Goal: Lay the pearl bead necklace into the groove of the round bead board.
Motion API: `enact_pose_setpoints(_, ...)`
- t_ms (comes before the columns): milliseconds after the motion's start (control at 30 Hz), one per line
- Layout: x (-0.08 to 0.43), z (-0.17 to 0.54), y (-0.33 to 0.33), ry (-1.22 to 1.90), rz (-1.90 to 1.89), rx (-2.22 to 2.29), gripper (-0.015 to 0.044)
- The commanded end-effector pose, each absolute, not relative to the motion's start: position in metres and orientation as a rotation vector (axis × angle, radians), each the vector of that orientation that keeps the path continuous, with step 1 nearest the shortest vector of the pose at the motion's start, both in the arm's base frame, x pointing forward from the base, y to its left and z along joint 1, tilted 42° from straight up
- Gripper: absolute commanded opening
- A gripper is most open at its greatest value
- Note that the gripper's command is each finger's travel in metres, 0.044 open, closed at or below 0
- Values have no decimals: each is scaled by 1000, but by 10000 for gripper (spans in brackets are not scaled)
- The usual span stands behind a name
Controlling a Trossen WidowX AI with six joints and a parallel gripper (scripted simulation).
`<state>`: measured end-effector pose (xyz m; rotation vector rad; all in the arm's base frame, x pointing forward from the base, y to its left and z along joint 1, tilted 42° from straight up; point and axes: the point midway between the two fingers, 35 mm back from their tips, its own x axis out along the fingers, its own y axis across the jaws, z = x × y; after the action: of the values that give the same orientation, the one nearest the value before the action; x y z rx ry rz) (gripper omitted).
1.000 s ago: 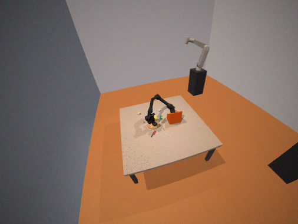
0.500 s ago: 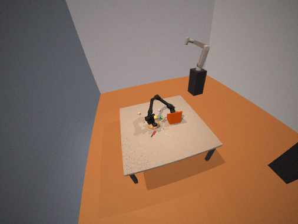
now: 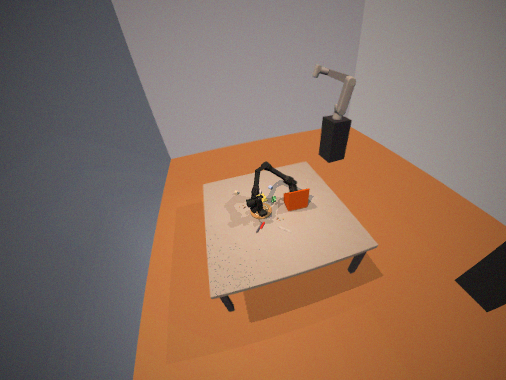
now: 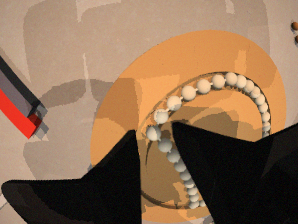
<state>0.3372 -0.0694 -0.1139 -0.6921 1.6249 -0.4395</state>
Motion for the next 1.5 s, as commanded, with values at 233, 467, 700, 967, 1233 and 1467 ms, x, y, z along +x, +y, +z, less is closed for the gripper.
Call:
enact_pose_setpoints(233,337,-114,-69,1625,-440,-692,0)
enact_pose_setpoints(467,337,-114,-69,1625,-440,-692,0)
enact_pose_setpoints(700,337,-114,-69,1625,-440,-692,0)
enact_pose_setpoints(967,337,-114,-69,1625,-440,-692,0)
enact_pose_setpoints(1233,337,-114,-69,1625,-440,-692,0)
enact_pose_setpoints(1467,337,-109,-64,1627,-438,-699,0)
